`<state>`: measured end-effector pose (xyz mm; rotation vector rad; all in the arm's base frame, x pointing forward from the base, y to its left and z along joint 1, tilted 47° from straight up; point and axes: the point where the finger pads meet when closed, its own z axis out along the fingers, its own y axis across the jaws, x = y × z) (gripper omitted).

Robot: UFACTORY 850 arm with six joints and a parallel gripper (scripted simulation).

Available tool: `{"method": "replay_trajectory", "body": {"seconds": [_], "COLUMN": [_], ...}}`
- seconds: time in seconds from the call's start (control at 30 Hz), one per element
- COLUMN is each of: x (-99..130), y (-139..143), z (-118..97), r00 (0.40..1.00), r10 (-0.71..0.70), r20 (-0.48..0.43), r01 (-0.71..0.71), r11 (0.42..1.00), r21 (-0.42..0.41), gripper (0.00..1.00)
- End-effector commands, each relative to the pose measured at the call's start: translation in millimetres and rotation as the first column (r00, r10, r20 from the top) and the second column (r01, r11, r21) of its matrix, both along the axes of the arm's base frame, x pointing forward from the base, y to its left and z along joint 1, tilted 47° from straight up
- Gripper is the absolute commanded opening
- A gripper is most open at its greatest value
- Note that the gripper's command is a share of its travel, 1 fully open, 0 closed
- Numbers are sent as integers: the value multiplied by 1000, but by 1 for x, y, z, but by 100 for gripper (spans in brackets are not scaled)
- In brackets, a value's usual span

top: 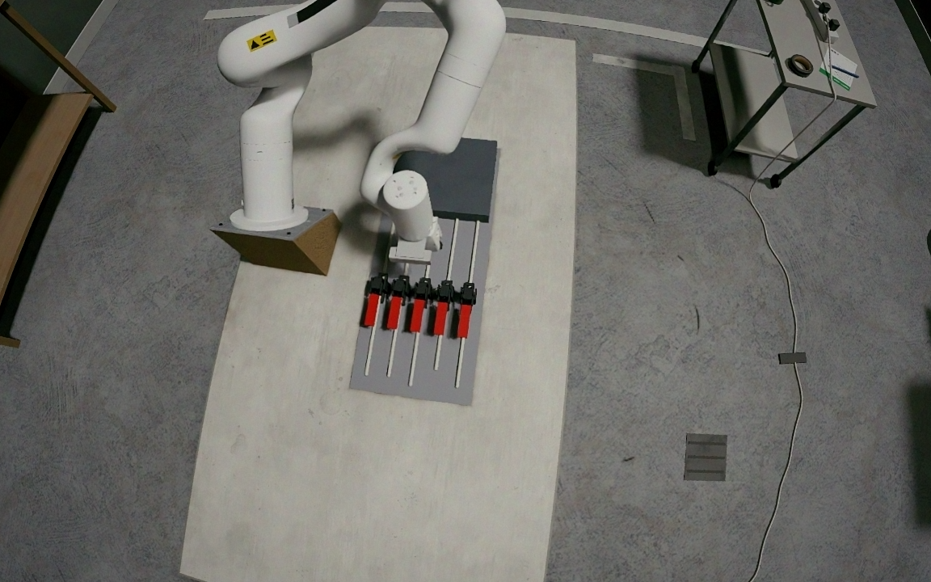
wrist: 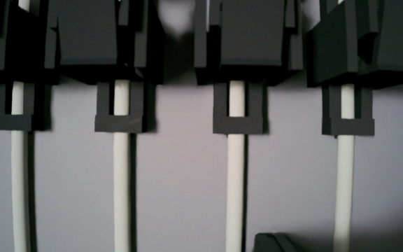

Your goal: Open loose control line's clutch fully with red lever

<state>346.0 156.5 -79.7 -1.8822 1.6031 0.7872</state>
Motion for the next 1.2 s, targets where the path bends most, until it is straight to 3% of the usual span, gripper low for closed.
{"method": "replay_trajectory", "body": {"seconds": [0.0, 1.17], "x": [3, 31], "y": [0, 4], "z": [0, 1], "r00": [1000, 1000], "r10": [-1, -1], "r20": [1, 1], "r01": [1, 1], "r11": [1000, 1000], "r21": [0, 0], "gripper": [0, 0]}}
